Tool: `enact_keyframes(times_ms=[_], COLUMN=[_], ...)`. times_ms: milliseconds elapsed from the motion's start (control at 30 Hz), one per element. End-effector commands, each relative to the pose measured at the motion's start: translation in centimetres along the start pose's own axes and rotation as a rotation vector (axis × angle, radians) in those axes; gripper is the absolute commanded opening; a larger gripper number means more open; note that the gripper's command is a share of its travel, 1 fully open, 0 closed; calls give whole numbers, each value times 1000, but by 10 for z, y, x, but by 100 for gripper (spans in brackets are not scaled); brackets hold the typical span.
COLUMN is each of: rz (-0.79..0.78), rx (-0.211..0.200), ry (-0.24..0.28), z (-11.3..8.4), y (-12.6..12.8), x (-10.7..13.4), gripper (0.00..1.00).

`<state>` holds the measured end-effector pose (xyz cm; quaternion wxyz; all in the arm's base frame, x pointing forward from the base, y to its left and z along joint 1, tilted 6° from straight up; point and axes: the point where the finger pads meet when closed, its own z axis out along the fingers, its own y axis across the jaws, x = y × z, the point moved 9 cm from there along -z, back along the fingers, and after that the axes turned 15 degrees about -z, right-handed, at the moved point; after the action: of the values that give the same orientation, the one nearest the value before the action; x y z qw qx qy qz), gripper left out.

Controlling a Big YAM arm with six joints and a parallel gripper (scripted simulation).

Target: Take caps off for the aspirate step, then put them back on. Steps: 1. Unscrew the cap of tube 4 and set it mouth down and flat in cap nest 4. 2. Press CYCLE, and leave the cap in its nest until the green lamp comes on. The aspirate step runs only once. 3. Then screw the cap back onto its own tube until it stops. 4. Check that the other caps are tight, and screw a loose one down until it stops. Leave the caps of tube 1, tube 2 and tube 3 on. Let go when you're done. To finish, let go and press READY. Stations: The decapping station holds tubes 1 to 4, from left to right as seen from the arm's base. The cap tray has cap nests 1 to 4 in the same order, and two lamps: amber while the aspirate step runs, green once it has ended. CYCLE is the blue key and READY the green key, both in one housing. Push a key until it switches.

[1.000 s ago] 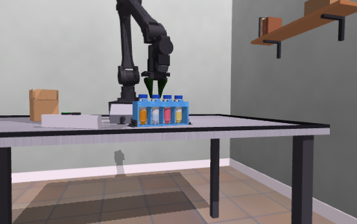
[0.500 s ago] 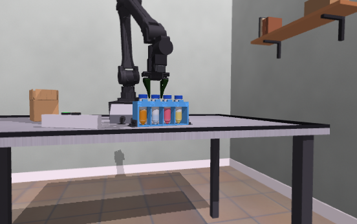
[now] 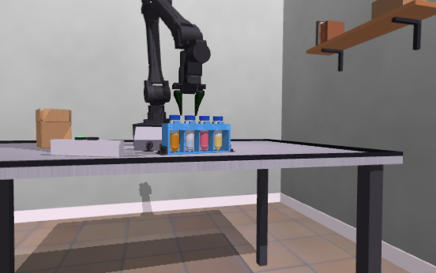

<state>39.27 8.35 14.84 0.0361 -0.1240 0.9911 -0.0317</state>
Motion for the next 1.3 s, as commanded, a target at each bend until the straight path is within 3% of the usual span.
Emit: enact_keyframes(times_ms=[0,233,300,1267], rz=[14,12,11,11], rx=[-2,-2,0,0], ry=[-76,-77,-44,-44], z=[-40,-56,-40,-40], y=[2,3,-1,-1], x=[-21,-20,-13,-13], gripper=[49,49,49,49])
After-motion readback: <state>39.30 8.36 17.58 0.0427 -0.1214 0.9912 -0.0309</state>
